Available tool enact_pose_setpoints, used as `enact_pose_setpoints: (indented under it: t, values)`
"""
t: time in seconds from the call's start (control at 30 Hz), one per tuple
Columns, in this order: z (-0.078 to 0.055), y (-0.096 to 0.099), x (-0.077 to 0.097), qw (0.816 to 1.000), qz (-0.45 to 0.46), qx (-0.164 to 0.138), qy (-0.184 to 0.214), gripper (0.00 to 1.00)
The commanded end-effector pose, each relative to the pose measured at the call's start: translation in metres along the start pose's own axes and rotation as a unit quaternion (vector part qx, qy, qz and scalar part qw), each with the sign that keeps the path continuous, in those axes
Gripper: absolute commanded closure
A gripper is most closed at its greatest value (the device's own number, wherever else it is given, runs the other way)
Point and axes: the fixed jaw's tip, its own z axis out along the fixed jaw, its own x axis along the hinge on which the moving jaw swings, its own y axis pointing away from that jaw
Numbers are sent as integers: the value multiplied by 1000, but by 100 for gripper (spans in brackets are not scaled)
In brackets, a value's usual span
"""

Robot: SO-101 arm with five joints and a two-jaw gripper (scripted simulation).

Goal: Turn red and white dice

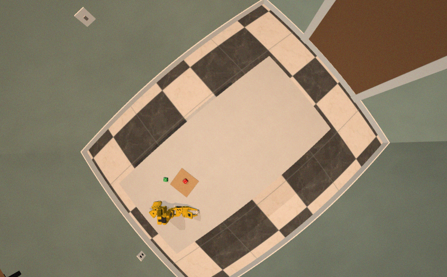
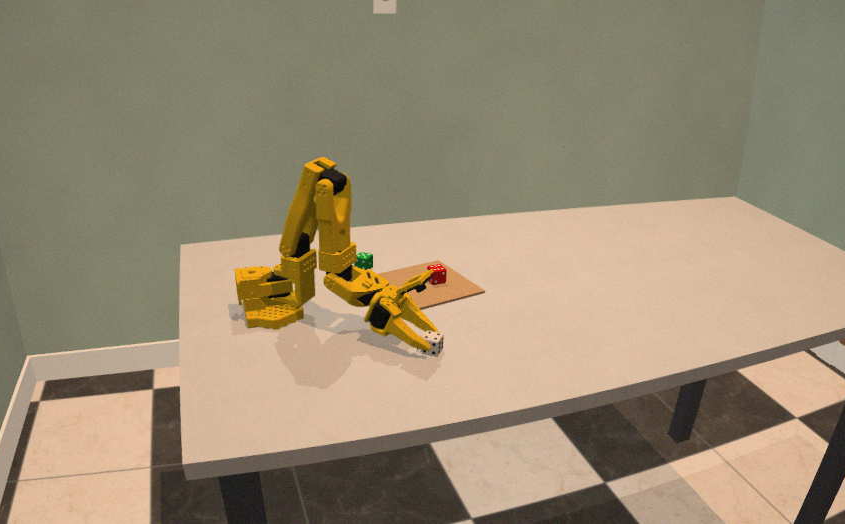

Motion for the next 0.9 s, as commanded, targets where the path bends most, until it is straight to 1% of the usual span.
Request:
enact_pose_setpoints:
  t: [0.0, 0.07, 0.27, 0.4, 0.73, 0.87]
  values:
    - [2, -1, -7, 1000, -3, 3, -18, 77]
    - [2, -1, -7, 1000, -3, 3, -18, 77]
    - [2, -1, -7, 1000, -3, 3, -18, 70]
    - [2, -1, -7, 1000, -3, 3, -18, 68]
    - [2, -1, -7, 1000, -3, 3, -18, 67]
    - [1, -1, -12, 1000, -3, 3, -18, 67]
